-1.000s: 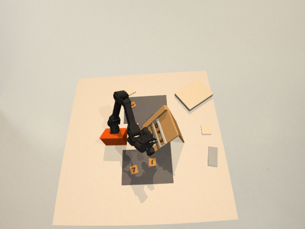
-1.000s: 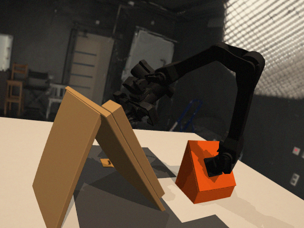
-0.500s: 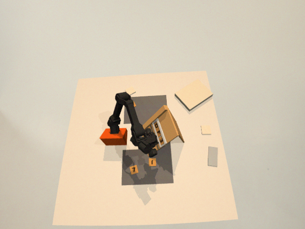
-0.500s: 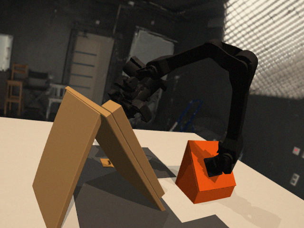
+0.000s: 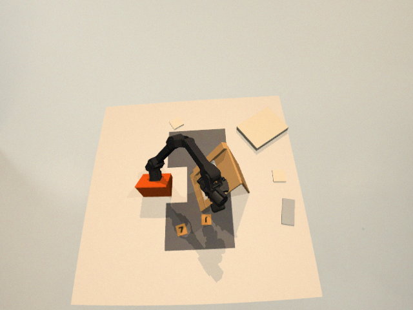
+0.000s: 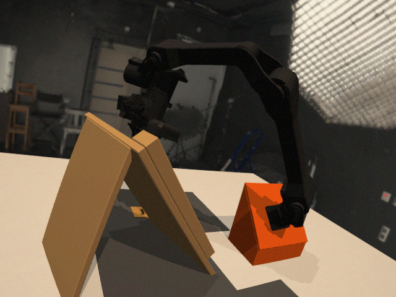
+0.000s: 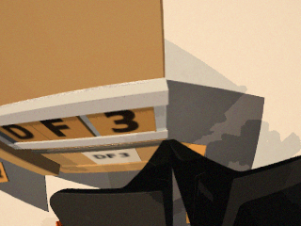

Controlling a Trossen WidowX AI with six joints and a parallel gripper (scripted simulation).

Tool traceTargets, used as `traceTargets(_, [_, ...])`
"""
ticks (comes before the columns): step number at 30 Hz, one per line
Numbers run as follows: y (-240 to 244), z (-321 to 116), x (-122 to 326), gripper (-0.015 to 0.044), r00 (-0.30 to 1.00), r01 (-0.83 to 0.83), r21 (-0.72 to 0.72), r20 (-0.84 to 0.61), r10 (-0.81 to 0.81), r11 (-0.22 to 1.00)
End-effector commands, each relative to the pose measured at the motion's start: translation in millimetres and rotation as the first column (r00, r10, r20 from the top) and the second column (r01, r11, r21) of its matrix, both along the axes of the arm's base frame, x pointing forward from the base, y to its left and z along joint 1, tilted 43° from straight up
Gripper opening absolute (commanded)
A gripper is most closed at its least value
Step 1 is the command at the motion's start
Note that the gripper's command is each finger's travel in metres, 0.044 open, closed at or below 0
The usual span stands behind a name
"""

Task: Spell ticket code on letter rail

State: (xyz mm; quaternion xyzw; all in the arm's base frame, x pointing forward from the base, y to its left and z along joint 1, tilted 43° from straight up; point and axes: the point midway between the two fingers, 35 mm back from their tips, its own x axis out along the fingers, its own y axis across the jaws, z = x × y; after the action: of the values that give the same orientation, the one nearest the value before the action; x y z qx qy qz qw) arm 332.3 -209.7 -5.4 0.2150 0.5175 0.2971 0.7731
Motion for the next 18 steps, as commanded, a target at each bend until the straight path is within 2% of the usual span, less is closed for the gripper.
traceTargets(1, [-1.7, 0.9, -2.1, 0.0, 0.999, -0.024, -0.005, -0.023, 0.024, 1.0])
traceTargets(18, [4.1, -1.6, 6.6, 0.0, 0.999, -0.024, -0.005, -0.022, 0.024, 1.0])
